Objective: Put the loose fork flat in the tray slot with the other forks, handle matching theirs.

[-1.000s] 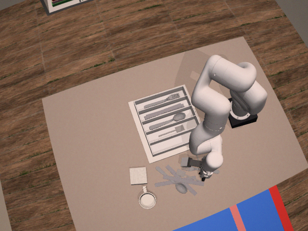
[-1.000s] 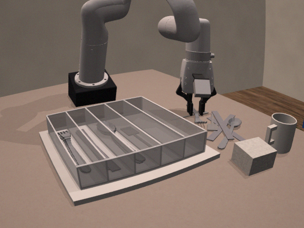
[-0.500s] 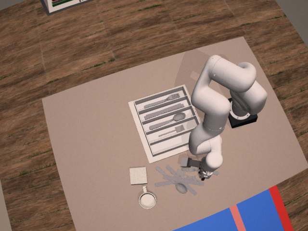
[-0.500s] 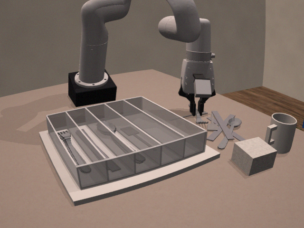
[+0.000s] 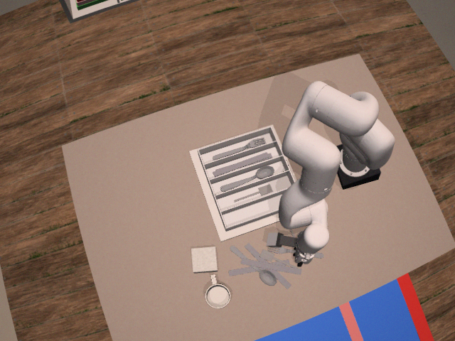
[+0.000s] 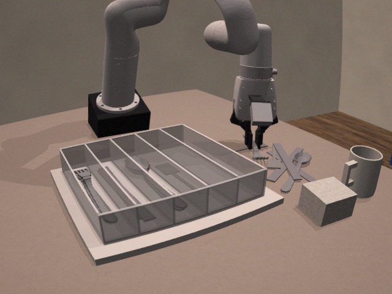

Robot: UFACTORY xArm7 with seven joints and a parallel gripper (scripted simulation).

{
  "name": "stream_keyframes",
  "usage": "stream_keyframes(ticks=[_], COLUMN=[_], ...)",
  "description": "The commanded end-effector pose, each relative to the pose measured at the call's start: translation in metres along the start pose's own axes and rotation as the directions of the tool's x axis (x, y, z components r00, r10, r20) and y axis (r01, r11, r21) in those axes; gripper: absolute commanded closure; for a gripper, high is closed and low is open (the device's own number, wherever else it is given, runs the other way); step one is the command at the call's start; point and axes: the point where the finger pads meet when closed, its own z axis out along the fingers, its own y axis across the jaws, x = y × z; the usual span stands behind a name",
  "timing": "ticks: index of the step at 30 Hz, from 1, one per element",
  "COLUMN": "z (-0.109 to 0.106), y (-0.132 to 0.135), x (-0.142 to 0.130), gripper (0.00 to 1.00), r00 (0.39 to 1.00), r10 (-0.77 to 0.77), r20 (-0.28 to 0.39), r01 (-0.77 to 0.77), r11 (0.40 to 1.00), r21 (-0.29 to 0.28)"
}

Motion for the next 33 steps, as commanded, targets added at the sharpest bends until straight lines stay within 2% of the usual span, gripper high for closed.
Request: stream_keyframes(ticks=[1,33], z=[0.0022,-0.0038], y=[0.0043,0.0043], x=[-0.0016,-0.0016], gripper=[0.95,0.95], r00=[1.0,1.0], r10=[-0.001,-0.001], r20=[0.002,0.002], r01=[0.001,0.001], r11=[1.0,1.0], r21=[-0.012,-0.012])
